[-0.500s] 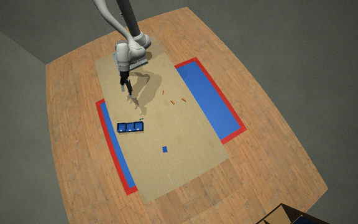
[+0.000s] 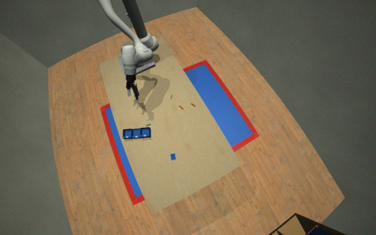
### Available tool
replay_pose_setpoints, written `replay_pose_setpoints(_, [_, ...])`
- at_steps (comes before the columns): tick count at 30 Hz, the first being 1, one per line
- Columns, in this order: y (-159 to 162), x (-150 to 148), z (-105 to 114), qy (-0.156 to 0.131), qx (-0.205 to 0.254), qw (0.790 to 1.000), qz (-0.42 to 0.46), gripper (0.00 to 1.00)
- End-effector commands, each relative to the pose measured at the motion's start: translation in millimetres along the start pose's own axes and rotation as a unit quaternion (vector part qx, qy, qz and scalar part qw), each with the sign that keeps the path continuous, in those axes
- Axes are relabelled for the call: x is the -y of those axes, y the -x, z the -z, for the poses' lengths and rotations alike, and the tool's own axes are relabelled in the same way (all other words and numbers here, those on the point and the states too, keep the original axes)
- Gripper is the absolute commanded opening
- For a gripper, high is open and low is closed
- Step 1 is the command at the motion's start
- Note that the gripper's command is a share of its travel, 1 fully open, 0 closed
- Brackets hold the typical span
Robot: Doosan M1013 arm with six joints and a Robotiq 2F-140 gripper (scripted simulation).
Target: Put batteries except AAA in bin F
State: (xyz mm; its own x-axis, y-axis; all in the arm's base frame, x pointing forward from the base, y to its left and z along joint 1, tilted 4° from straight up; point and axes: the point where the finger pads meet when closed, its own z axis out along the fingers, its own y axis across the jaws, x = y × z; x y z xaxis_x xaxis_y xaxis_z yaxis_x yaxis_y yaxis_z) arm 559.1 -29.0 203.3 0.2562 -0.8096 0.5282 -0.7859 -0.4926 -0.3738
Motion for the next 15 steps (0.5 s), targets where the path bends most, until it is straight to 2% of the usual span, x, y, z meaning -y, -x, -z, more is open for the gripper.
replay_pose_setpoints(1, [0.0,0.0,0.0,0.0,0.0,1.0,0.0,1.0])
replay_pose_setpoints(2, [0.0,0.0,0.0,0.0,0.0,1.0,0.0,1.0])
replay_pose_setpoints(3, [-4.0,2.8,6.8,0.0,0.0,1.0,0.0,0.15])
replay_pose_setpoints(5, [-9.4,6.6,15.9,0.0,0.0,1.0,0.0,0.15])
replay_pose_setpoints(7, [-9.4,6.6,15.9,0.0,0.0,1.0,0.0,0.15])
replay_pose_setpoints(8, [-2.8,4.6,20.6,0.0,0.012,1.0,0.022,0.15])
replay_pose_setpoints(11, [4.2,-11.8,17.5,0.032,0.023,0.995,0.088,0.15])
replay_pose_setpoints(15, [12.0,-18.1,22.7,0.048,0.04,0.988,0.141,0.15])
